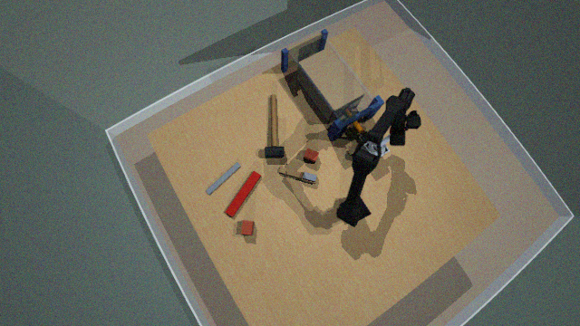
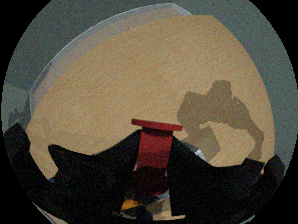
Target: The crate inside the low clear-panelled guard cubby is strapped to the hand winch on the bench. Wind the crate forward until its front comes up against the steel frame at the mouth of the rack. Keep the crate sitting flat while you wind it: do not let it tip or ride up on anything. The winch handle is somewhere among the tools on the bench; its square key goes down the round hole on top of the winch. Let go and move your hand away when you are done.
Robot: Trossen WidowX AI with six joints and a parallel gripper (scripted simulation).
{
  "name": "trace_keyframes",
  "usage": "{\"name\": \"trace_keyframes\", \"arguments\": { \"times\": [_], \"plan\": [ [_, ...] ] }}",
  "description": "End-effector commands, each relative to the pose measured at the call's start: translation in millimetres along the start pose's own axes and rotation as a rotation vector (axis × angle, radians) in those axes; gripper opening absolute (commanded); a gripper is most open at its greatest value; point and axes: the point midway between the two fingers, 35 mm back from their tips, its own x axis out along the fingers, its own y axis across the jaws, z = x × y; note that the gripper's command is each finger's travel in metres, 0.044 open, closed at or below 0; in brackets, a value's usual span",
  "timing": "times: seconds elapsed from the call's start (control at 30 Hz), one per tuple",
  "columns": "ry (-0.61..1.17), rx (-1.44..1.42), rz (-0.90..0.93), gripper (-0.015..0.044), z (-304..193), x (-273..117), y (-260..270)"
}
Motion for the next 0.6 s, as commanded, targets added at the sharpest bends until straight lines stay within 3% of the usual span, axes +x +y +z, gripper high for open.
{"name": "trace_keyframes", "arguments": {
  "times": [0.0, 0.57],
  "plan": [
    [0.021, -0.016, 0.02, 0.0, -19.7, -4.6, 12.7],
    [0.023, -0.017, 0.021, 0.0, -37.4, -13.1, 20.8]
  ]
}}
